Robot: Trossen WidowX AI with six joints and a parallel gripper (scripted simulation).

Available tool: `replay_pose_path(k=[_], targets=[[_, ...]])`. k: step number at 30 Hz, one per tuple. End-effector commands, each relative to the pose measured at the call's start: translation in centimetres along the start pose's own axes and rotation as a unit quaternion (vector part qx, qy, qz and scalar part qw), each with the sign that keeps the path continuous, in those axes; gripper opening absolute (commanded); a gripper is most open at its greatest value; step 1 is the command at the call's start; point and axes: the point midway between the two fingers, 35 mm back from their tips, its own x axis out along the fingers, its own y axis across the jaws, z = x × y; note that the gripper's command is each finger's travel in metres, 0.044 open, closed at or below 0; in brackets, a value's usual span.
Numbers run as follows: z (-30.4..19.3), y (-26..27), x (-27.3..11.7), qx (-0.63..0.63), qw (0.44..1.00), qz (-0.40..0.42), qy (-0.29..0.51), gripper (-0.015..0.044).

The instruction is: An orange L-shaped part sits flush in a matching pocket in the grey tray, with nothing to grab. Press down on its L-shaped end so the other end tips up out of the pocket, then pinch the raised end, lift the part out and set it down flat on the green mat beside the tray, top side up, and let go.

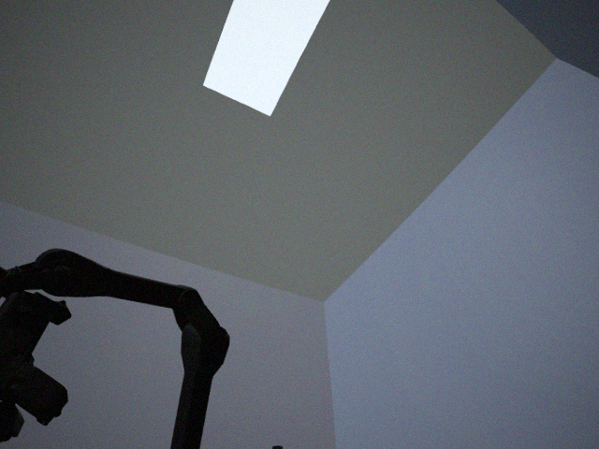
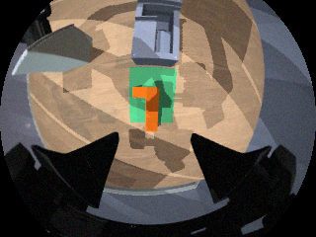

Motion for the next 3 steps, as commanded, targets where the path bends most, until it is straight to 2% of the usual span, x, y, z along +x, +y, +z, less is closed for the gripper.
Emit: replay_pose_path(k=[1, 3], targets=[[-0.01, 0.02, 0.06, 0.002, 1.000, 0.000, -0.001, 0.0400], [-0.01, 0.02, 0.06, 0.002, 1.000, 0.000, -0.001, 0.0400]])
